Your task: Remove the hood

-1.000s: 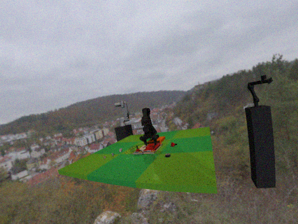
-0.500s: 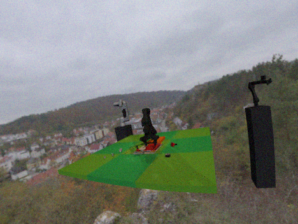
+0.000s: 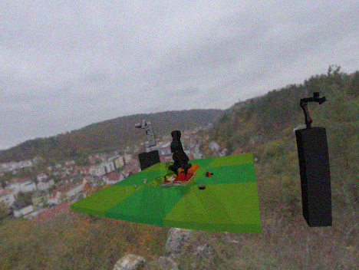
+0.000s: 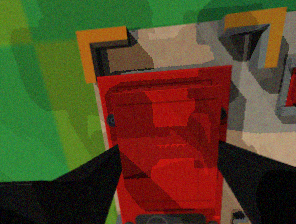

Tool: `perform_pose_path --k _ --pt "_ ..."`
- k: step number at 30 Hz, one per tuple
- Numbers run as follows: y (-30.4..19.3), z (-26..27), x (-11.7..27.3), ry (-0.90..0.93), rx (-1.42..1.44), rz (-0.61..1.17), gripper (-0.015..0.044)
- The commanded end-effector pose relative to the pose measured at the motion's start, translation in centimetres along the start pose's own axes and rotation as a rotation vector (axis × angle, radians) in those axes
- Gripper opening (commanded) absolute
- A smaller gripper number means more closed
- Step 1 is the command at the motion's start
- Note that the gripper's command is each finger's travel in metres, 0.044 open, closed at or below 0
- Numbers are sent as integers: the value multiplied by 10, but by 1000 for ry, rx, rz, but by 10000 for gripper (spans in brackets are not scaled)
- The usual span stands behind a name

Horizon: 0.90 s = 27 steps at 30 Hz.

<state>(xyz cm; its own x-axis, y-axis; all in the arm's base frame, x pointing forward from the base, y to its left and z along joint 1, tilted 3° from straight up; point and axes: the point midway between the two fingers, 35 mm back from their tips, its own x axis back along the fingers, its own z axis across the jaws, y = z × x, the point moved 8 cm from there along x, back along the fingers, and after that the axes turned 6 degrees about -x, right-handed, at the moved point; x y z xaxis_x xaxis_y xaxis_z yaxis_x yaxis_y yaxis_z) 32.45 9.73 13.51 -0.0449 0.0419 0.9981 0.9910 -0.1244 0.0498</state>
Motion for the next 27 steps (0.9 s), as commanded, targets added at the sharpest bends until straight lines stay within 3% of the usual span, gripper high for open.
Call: perform_pose_path --k 1,13,27 --pt "0 0 0 3 0 0 282" --pt "0 0 6 2 0 0 0" --pt "0 0 15 1 0 0 0"
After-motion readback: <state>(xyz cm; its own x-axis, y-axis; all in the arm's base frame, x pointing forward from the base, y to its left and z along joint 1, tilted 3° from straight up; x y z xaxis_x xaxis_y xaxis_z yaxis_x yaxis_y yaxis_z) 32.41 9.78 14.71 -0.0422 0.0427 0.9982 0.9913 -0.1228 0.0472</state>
